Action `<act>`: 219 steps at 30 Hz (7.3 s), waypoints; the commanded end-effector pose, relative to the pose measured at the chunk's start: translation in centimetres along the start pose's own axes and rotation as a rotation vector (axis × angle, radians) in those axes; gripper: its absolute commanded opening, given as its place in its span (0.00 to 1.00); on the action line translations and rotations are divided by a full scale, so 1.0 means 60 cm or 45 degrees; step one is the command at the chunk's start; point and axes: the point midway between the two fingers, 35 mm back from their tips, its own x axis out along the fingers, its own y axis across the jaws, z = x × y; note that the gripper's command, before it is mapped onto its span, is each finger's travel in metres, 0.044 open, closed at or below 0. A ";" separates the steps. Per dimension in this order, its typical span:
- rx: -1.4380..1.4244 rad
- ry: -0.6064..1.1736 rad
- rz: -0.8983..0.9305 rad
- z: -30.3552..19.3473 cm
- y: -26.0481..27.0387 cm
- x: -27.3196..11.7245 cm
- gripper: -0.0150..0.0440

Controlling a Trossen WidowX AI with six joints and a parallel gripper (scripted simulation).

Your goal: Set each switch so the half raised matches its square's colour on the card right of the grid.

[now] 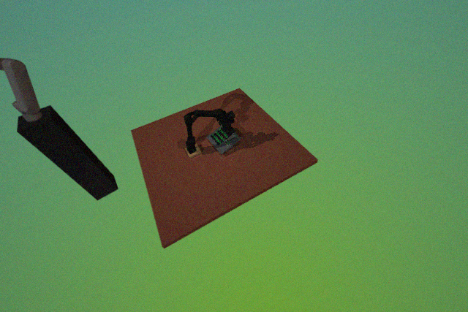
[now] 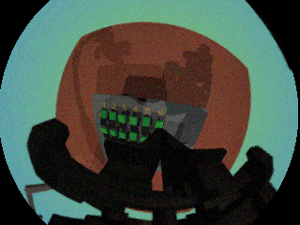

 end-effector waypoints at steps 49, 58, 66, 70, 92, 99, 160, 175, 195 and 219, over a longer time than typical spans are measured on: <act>-0.001 0.004 -0.004 -0.001 0.000 0.036 0.25; -0.001 0.004 -0.004 -0.001 0.000 0.038 0.25; -0.001 0.004 -0.004 -0.001 0.000 0.040 0.25; -0.001 0.004 -0.004 -0.001 0.000 0.041 0.25; -0.001 -0.026 -0.002 -0.014 0.010 -0.067 0.25; 0.000 -0.019 0.004 -0.125 0.099 -0.067 0.25; 0.000 -0.051 0.005 -0.169 0.123 0.040 0.25; 0.000 -0.051 0.005 -0.169 0.123 0.043 0.25; 0.000 -0.051 0.005 -0.169 0.123 0.047 0.25; -0.002 -0.009 0.001 -0.205 0.043 -0.058 0.25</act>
